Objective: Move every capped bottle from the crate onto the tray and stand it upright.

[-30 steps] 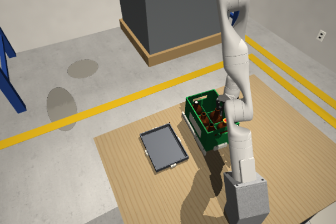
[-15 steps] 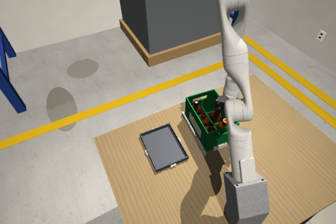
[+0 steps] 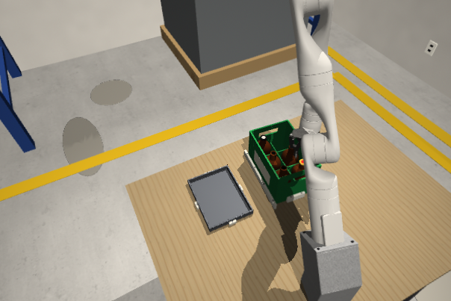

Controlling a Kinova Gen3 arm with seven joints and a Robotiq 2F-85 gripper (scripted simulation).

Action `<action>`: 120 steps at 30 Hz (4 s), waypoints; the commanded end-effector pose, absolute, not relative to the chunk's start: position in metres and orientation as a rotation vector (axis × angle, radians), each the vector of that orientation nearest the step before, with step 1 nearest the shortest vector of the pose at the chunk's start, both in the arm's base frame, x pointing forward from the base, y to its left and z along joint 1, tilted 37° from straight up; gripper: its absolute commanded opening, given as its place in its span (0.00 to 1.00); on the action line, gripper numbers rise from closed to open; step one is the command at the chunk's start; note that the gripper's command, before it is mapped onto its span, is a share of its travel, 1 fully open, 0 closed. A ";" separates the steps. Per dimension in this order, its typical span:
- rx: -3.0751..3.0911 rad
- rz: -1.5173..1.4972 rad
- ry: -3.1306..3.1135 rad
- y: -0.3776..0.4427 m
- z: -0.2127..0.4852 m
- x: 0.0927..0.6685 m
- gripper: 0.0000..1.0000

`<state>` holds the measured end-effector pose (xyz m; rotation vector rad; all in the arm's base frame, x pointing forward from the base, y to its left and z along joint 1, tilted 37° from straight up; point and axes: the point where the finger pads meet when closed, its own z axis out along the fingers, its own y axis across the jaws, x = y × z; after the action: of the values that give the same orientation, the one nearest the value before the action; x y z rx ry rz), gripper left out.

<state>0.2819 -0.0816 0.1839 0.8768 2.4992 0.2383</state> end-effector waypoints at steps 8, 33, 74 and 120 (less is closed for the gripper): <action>0.880 0.236 2.480 -0.083 0.181 0.278 0.60; 0.881 0.237 2.475 -0.083 0.180 0.277 0.60; 0.880 0.235 2.493 -0.083 0.181 0.281 0.60; 0.881 0.236 2.477 -0.084 0.150 0.301 0.60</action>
<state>0.3042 -0.0821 0.1548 0.8797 2.5051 0.2383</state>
